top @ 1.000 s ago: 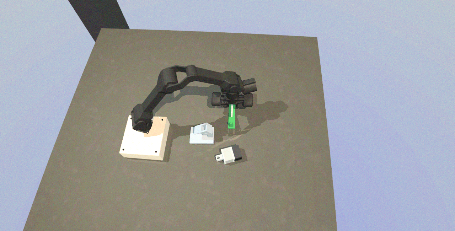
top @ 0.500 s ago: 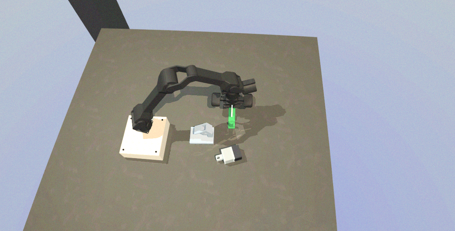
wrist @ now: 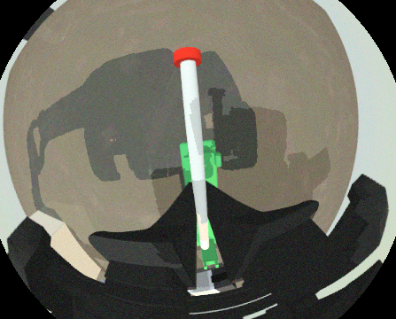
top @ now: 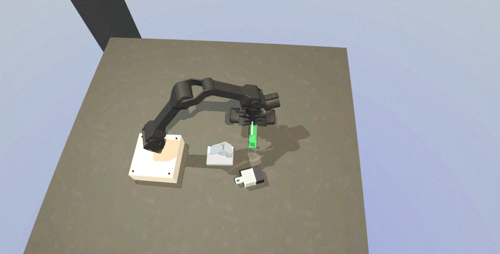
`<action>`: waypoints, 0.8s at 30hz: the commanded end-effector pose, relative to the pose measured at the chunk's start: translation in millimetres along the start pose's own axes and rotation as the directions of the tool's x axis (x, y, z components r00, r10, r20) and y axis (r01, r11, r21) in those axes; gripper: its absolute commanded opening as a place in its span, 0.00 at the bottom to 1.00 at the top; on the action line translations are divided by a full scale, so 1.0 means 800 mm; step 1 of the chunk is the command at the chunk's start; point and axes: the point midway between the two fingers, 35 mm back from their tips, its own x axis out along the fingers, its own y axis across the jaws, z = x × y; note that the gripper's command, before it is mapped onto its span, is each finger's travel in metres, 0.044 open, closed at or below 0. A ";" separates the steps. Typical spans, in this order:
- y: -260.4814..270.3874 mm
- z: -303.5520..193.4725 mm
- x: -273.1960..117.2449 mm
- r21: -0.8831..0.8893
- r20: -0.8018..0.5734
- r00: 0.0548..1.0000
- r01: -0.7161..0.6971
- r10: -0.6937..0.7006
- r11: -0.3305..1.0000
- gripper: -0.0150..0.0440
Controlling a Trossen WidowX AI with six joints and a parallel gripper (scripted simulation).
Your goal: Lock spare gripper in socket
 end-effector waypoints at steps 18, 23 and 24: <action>0.006 0.000 -0.023 0.002 -0.006 1.000 -0.021 0.021 1.000 0.25; 0.005 -0.002 -0.024 0.002 -0.007 1.000 -0.020 0.020 1.000 0.25; 0.005 -0.005 -0.025 0.001 -0.007 1.000 -0.020 0.020 1.000 0.25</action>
